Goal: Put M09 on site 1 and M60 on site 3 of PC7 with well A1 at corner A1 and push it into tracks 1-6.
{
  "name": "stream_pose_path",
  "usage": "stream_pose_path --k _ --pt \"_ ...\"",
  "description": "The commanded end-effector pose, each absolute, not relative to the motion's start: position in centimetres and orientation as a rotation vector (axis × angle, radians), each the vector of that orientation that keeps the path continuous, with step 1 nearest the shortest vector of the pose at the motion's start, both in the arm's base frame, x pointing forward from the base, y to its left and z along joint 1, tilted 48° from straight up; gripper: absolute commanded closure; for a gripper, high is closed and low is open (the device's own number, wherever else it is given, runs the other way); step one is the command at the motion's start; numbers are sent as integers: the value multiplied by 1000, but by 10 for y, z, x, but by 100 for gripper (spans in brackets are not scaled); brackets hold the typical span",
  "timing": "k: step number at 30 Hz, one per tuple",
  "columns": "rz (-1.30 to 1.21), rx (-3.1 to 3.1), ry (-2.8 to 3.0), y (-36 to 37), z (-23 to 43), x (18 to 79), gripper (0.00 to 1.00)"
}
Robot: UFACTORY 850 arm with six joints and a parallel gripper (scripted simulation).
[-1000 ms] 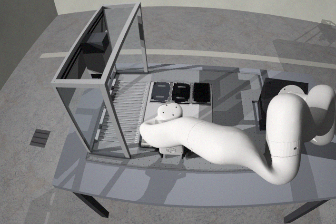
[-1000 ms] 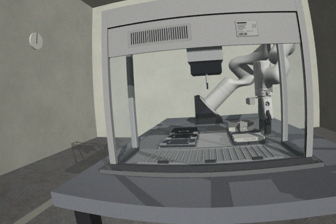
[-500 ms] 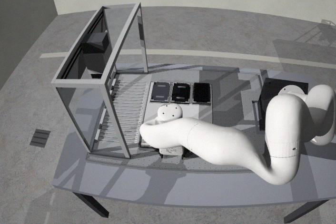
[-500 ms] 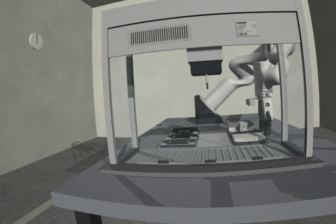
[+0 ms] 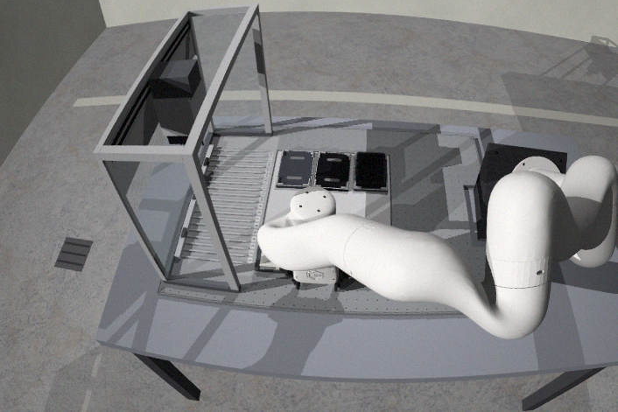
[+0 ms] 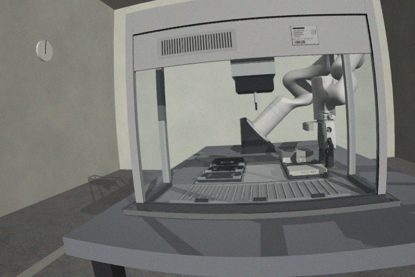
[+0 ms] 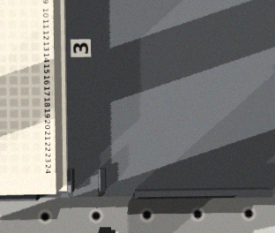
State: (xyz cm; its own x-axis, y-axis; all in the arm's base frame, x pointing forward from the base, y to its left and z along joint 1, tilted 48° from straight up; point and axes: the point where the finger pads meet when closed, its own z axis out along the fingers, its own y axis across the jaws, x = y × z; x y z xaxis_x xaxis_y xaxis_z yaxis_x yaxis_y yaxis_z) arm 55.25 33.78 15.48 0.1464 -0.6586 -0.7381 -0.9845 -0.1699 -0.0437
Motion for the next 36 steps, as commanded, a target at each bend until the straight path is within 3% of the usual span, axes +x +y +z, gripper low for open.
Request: stream_pose_path --k 1,36 --pt "793 -1895 1565 336 154 554 0" --pt "793 -1895 1565 326 142 556 0"
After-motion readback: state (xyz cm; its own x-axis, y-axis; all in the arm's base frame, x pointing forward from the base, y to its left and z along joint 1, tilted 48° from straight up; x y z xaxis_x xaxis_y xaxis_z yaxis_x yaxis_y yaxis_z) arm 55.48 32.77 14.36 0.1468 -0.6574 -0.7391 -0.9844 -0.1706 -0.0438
